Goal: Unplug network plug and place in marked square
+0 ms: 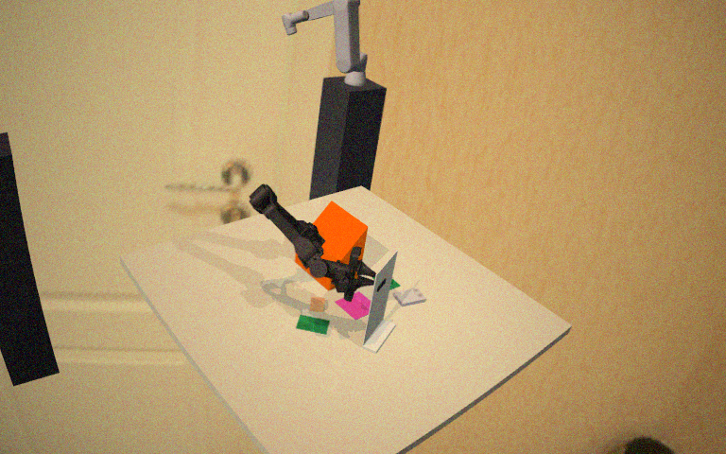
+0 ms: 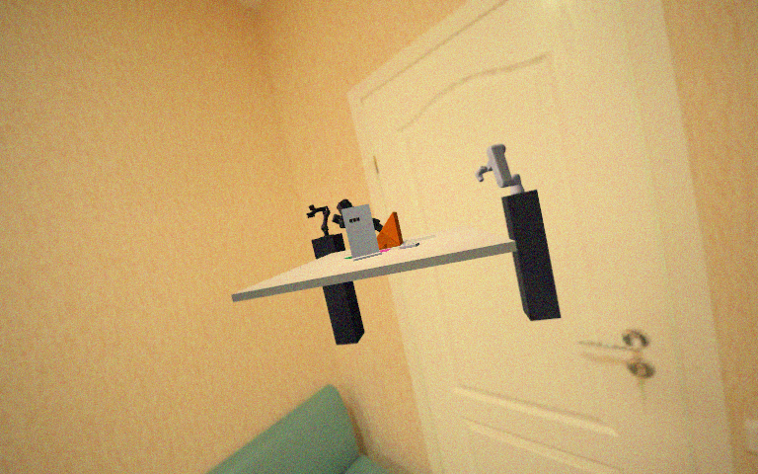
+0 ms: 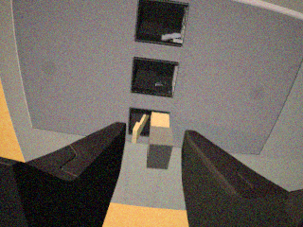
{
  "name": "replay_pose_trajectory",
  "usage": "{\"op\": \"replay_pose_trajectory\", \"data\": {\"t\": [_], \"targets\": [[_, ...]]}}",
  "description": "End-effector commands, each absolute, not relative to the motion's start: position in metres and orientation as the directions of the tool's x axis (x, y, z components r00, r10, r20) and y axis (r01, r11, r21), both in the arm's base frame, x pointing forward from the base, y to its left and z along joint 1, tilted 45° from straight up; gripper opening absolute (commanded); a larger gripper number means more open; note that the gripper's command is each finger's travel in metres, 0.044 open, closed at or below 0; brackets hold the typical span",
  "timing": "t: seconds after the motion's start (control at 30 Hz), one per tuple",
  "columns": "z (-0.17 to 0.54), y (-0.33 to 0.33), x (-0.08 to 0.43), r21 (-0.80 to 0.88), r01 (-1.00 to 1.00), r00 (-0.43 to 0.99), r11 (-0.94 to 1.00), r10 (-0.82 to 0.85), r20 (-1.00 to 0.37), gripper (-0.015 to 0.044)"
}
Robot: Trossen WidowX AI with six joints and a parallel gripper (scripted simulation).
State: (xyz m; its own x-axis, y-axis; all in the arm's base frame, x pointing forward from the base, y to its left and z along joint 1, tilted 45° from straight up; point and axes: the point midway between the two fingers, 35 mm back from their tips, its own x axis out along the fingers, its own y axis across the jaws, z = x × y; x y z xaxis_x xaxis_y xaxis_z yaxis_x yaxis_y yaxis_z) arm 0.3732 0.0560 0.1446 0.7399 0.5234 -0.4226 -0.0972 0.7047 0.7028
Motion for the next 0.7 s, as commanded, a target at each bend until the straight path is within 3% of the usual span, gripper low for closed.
{"op": "replay_pose_trajectory", "data": {"t": [0.0,0.43,0.67], "targets": [[0.1444,0.0556,0.3746,0.704,-0.092,0.742,0.704,0.520,-0.423,0.0090],[0.1444,0.0556,0.3746,0.704,-0.092,0.742,0.704,0.520,-0.423,0.0003],[0.1448,0.0551,0.3729,0.704,-0.092,0.742,0.704,0.520,-0.423,0.0000]]}}
